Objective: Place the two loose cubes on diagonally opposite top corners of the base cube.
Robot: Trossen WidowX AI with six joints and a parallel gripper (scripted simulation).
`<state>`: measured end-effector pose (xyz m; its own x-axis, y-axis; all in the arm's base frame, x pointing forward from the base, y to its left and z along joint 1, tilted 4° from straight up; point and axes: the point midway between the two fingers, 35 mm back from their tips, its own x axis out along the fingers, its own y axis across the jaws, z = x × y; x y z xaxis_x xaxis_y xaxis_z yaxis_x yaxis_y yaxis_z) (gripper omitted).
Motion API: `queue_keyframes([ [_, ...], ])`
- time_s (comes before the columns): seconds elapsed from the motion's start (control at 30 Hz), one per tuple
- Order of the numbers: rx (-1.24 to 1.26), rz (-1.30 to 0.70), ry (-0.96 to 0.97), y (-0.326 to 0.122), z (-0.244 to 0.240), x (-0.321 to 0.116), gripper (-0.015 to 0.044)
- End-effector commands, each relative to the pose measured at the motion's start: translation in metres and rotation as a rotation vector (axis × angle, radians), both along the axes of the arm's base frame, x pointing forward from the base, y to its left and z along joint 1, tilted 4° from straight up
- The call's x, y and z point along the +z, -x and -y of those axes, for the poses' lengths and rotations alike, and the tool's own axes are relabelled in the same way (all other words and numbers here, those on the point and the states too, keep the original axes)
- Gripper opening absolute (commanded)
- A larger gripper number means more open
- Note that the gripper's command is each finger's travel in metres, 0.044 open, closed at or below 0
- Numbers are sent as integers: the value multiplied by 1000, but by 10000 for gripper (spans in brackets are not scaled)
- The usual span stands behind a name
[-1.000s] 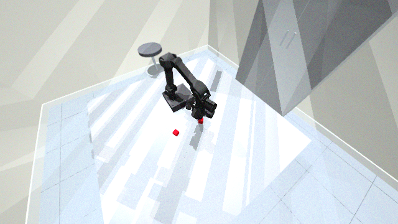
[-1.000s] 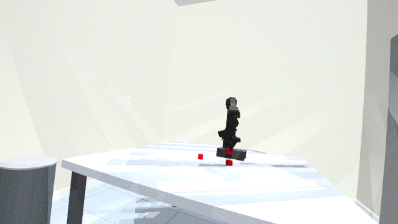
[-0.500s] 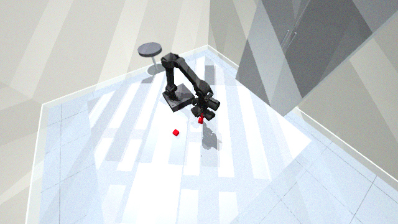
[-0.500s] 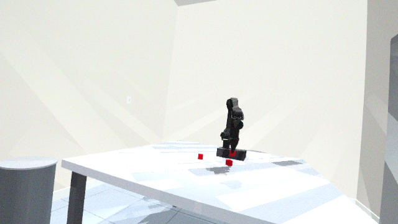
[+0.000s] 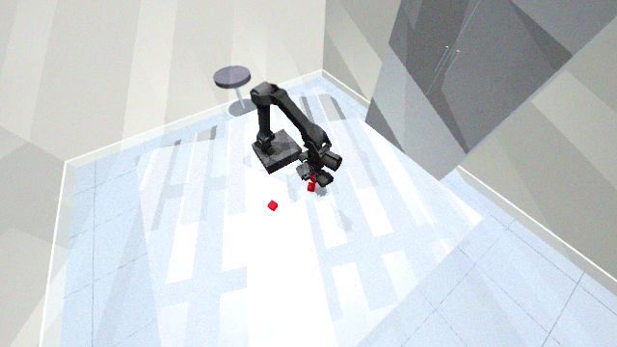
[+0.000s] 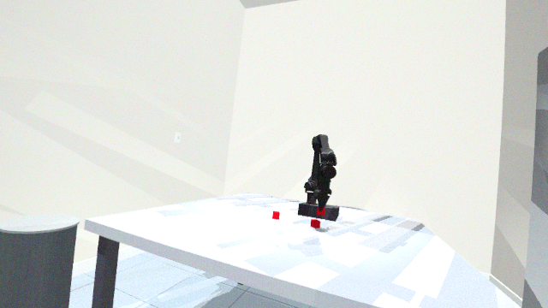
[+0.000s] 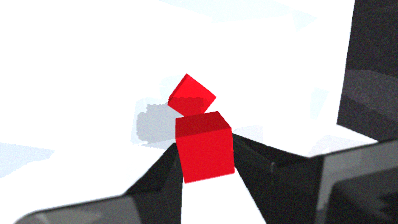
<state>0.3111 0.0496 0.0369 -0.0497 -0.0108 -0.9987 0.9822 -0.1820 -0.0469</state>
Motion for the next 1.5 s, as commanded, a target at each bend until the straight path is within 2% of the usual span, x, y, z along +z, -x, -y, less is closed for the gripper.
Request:
queue_keyframes([
  [0.0, -6, 2, -3, -1, -1, -1, 105],
  [0.37, -11, 3, 1, 1, 0, -26, 105],
  [1.2, -6, 2, -3, 1, 0, -28, 105],
  [1.33, -6, 2, -3, 1, 0, -28, 205],
  [1.47, -6, 2, -3, 1, 0, -28, 205],
])
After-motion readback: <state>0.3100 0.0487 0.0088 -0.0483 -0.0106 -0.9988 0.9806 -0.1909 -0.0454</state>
